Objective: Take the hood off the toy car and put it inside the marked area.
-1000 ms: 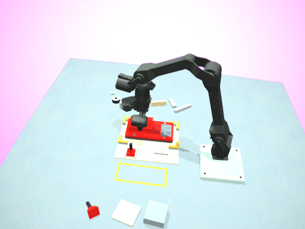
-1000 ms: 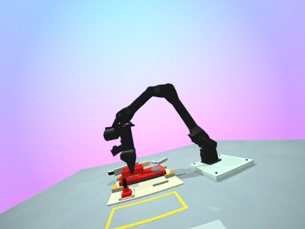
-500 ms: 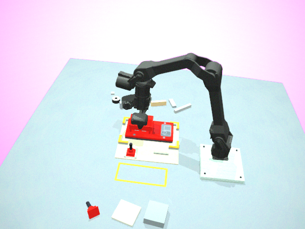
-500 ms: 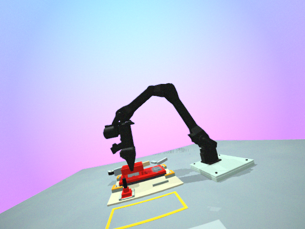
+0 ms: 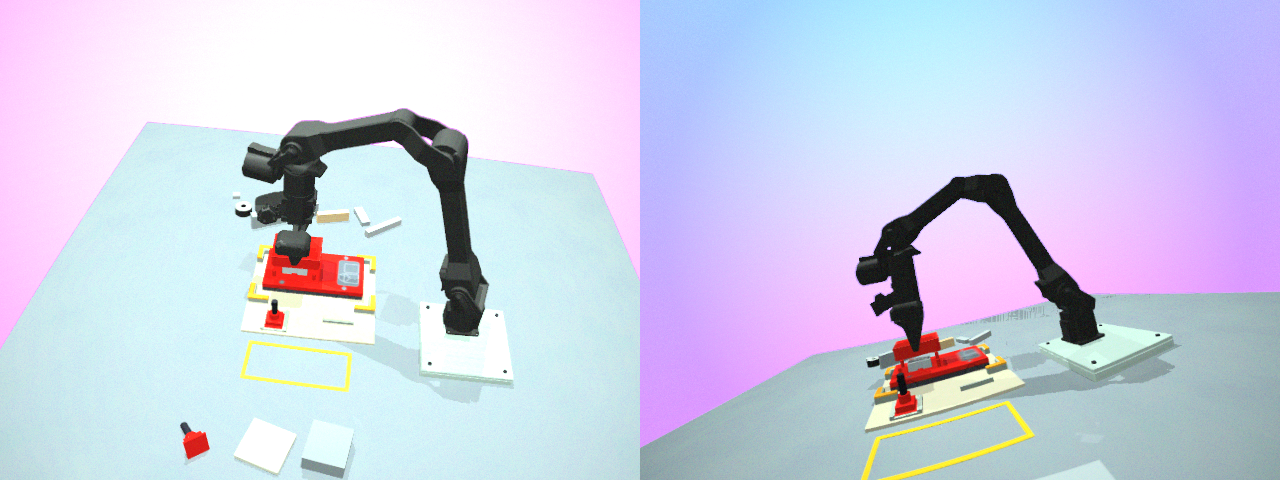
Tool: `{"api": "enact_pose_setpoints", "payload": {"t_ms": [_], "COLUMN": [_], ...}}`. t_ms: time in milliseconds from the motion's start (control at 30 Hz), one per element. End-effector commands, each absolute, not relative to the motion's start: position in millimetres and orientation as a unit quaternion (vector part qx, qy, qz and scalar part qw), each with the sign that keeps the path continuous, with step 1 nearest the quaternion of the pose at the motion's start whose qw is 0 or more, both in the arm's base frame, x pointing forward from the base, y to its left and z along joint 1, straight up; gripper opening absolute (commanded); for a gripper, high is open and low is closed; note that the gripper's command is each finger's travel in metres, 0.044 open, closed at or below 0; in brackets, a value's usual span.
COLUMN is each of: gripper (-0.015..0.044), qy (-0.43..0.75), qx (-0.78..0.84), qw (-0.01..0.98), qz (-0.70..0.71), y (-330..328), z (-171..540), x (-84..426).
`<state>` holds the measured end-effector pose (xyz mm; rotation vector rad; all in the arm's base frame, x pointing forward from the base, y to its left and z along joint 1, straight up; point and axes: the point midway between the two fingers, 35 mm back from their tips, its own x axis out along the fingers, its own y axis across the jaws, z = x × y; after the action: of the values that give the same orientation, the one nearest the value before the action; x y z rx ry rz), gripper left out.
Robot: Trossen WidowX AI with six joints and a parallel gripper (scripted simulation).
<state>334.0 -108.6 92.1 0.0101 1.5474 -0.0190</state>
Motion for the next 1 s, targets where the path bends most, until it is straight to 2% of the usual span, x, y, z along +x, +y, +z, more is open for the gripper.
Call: {"api": "enact_pose_setpoints", "payload": {"t_ms": [0, 300, 967], "gripper": [0.0000, 0.0000, 0.0000], "qy": [0.695, 0.697, 0.697], "qx": [0.003, 0.004, 0.007], "qw": [0.719, 0.717, 0.717], "qz": [-0.010, -0.010, -0.014], "y": [-109, -106, -12], "z": [108, 122, 125], "x": [336, 335, 340]}}
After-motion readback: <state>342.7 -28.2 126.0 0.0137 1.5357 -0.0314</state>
